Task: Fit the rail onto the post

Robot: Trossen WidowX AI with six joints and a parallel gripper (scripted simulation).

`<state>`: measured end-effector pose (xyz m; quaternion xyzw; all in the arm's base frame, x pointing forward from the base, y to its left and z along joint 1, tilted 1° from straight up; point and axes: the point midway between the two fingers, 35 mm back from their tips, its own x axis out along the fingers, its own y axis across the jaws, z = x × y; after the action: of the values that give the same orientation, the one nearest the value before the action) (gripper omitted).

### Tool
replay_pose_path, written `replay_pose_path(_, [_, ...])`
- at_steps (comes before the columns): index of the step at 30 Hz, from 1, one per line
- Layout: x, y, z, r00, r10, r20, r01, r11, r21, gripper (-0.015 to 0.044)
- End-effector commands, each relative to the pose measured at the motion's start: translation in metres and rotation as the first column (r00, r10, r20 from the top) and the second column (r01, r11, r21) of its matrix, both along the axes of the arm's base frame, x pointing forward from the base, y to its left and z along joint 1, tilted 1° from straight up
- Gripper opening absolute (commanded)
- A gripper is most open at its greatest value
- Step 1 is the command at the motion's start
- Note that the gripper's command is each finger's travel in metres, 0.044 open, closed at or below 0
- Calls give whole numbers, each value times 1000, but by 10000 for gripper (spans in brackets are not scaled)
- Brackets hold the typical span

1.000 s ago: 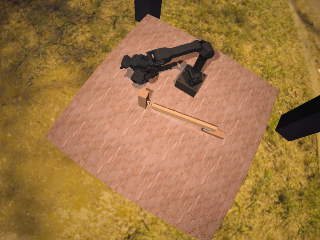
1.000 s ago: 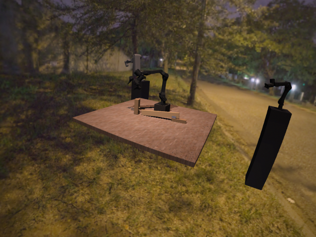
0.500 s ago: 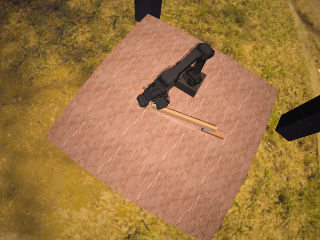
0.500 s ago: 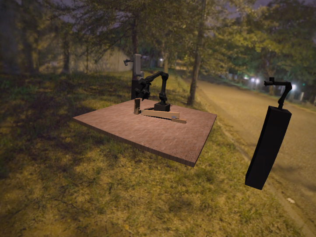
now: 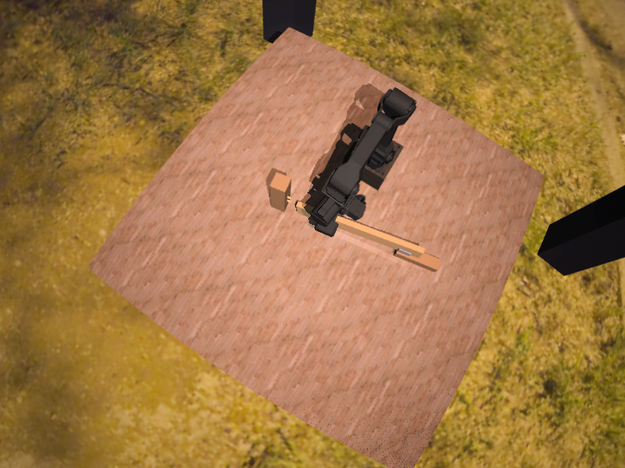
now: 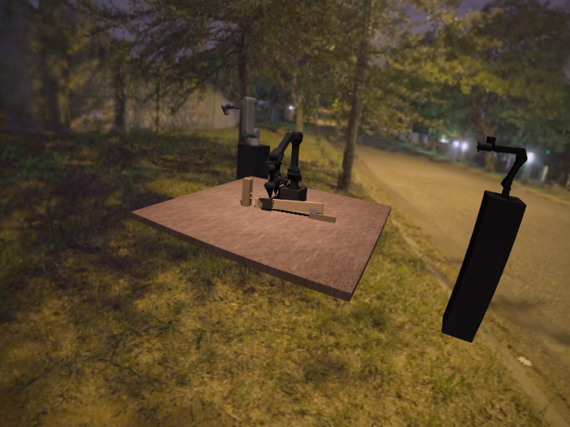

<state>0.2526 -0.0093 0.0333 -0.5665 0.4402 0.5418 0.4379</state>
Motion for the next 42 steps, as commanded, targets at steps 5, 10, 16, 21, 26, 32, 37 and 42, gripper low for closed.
replay_pose_path(5, [-1,2,-10,1000,14,-8,-14,1000,5,440])
replay_pose_path(10, [0,2,-18,1000,14,-8,-14,1000,5,440])
replay_pose_path(16, [0,2,-28,1000,13,-9,-13,1000,6,440])
replay_pose_path(21, [1,1,-36,1000,13,-8,-13,1000,6,440])
replay_pose_path(26, [1,1,-44,1000,13,-8,-13,1000,6,440])
replay_pose_path(32, [0,1,-54,1000,14,-8,-13,1000,5,440])
replay_pose_path(37, [0,0,-62,1000,14,-8,-14,1000,5,440])
replay_pose_path(42, [-1,0,-69,1000,14,-9,-14,1000,5,440])
